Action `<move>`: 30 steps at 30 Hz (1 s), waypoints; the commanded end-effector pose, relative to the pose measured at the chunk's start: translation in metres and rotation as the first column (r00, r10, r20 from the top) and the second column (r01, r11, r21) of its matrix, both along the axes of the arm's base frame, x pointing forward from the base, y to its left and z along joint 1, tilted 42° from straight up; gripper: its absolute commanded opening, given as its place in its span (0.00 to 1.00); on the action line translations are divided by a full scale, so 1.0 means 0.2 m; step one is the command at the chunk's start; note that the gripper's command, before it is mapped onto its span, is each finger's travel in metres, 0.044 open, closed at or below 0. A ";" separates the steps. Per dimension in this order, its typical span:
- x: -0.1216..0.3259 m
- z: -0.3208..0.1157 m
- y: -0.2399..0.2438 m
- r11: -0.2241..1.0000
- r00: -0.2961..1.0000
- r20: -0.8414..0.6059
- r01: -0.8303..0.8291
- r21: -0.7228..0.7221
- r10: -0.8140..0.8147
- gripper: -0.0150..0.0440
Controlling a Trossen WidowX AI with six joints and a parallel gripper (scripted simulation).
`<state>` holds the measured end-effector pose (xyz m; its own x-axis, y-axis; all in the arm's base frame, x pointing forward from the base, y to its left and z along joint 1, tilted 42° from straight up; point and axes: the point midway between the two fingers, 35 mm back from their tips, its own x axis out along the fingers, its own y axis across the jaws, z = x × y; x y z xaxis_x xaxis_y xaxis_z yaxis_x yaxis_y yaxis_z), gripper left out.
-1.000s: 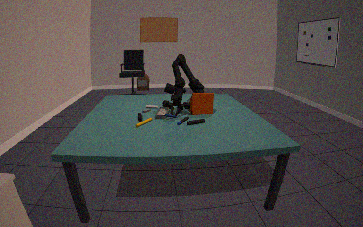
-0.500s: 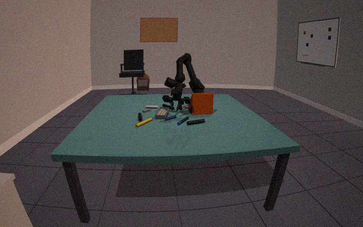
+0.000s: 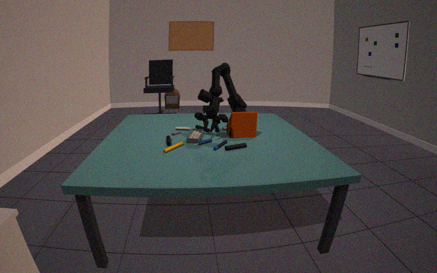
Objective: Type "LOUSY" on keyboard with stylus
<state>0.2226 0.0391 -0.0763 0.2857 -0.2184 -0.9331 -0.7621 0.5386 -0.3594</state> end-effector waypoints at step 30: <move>0.15 -0.11 0.07 0.947 0.927 0.235 0.316 -0.064 -0.294 0.51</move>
